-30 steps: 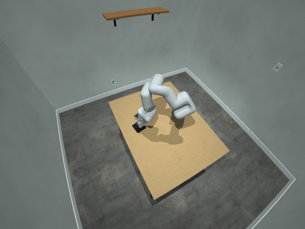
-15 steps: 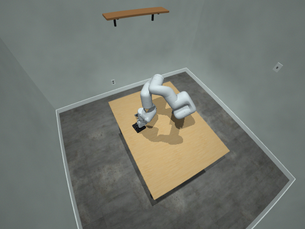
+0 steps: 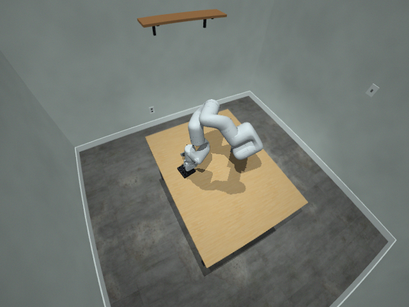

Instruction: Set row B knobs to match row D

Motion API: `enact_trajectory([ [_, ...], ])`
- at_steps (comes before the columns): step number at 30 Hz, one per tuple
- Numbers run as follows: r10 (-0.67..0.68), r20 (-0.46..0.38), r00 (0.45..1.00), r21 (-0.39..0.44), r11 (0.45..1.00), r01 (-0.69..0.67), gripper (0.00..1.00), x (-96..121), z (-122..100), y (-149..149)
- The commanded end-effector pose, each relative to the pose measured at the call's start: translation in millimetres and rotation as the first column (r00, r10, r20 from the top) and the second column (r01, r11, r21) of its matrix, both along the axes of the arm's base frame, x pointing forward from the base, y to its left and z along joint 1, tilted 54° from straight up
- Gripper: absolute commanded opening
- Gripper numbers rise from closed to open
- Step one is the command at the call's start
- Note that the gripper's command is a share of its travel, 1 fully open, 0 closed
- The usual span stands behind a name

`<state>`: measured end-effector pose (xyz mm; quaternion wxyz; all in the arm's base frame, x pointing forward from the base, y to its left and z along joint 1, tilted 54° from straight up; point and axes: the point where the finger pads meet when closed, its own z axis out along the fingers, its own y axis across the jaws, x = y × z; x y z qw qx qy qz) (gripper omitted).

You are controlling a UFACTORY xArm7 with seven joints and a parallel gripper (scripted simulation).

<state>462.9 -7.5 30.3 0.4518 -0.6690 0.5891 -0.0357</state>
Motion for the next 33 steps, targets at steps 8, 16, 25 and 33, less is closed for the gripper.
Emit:
enact_trajectory([
  [8,-0.002,0.000,1.000,-0.001,1.000,0.002,0.19,0.3,0.1,-1.3],
  [16,-0.002,0.000,1.000,-0.001,1.000,0.002,0.19,0.3,0.1,-1.3],
  [25,-0.002,0.000,1.000,-0.001,1.000,0.002,0.19,0.3,0.1,-1.3],
  [33,-0.003,0.000,1.000,-0.001,1.000,0.003,0.19,-5.6,6.0,-7.0],
])
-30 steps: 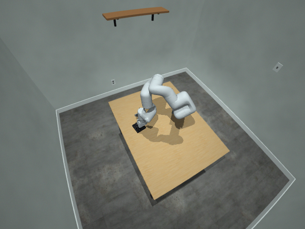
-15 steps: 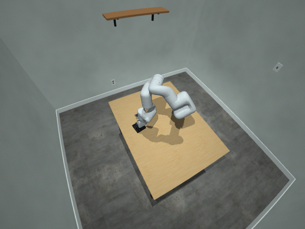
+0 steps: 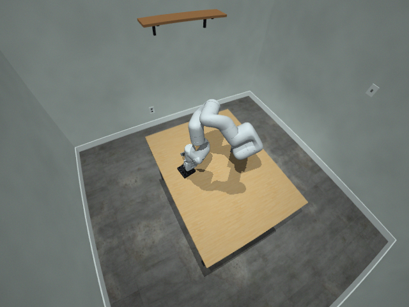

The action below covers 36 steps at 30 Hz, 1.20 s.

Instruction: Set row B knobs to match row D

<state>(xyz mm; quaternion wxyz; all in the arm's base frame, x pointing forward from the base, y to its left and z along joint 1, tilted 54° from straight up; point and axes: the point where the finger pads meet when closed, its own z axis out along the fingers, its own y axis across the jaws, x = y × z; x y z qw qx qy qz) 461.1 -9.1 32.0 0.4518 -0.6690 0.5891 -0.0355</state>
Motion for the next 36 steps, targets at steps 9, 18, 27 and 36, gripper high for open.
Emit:
enact_trajectory([
  [9,-0.003,0.000,1.000,-0.002,1.000,0.003,0.19,-14.5,15.2,-15.8],
  [18,-0.003,0.000,1.000,-0.002,1.000,0.003,0.19,-18.8,19.5,-20.0],
  [27,-0.003,0.000,1.000,-0.002,1.000,0.003,0.19,-18.8,19.5,-20.0],
  [36,0.053,0.051,0.997,-0.057,0.997,-0.050,0.19,-19.4,20.1,-20.5],
])
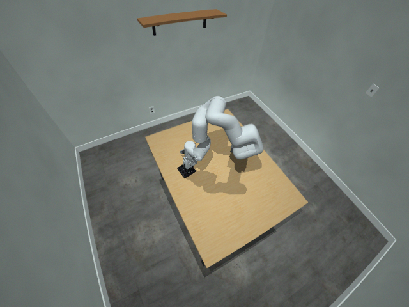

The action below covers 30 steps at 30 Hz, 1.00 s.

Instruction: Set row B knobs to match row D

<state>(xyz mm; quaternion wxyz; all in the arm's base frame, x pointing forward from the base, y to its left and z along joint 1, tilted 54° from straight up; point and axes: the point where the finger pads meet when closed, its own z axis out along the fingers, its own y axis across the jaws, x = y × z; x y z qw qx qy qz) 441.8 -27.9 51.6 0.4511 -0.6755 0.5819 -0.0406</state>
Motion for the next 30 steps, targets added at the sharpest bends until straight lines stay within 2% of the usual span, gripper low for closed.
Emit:
enact_trajectory([
  [1,0.061,0.058,0.996,-0.064,0.996,-0.057,0.19,-0.3,0.8,-1.9],
  [3,0.111,0.098,0.989,-0.113,0.989,-0.100,0.19,-0.8,1.3,-2.3],
  [6,0.123,0.107,0.987,-0.125,0.986,-0.110,0.19,-0.9,1.4,-2.4],
  [8,0.183,0.149,0.972,-0.184,0.971,-0.155,0.19,-1.4,2.0,-2.9],
  [11,0.229,0.178,0.957,-0.230,0.955,-0.186,0.19,-1.8,2.5,-3.3],
  [21,0.401,0.263,0.878,-0.400,0.873,-0.279,0.19,-3.4,4.2,-4.6],
  [23,0.401,0.263,0.878,-0.400,0.873,-0.279,0.19,-3.4,4.2,-4.6],
  [24,0.450,0.280,0.848,-0.448,0.842,-0.299,0.19,-3.8,4.6,-5.0],
  [30,0.543,0.304,0.782,-0.541,0.775,-0.328,0.19,-4.7,5.6,-5.8],
])
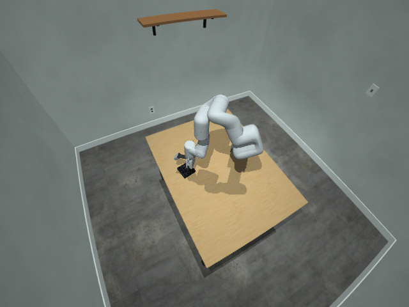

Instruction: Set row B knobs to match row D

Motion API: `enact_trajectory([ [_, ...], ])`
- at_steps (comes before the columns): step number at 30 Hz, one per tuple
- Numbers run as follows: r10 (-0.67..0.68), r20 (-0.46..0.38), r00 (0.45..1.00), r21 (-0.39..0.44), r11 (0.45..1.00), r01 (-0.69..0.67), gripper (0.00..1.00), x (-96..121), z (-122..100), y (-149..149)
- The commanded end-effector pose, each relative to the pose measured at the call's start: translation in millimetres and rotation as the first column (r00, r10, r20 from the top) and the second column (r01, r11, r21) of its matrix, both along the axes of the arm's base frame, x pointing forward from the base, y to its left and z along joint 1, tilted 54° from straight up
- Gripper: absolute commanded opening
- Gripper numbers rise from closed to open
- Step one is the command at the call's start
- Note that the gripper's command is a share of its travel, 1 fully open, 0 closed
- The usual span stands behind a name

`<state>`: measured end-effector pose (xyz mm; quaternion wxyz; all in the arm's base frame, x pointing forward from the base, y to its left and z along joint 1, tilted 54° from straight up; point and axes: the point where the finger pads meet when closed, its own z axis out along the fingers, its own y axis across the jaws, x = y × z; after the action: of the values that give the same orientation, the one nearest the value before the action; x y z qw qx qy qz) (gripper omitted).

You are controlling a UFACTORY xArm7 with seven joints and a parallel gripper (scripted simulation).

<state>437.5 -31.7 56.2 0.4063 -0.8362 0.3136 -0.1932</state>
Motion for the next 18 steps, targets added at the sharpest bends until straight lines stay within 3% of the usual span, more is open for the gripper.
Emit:
enact_trajectory([
  [1,0.095,0.088,0.992,-0.090,0.992,-0.087,0.19,-0.5,1.1,-2.1],
  [8,0.211,0.170,0.963,-0.205,0.963,-0.175,0.19,-1.6,2.3,-3.0],
  [10,0.211,0.170,0.963,-0.205,0.963,-0.175,0.19,-1.6,2.3,-3.0],
  [11,0.261,0.199,0.945,-0.254,0.945,-0.207,0.19,-2.1,2.8,-3.4],
  [18,0.374,0.255,0.892,-0.367,0.891,-0.269,0.19,-3.2,3.9,-4.3],
])
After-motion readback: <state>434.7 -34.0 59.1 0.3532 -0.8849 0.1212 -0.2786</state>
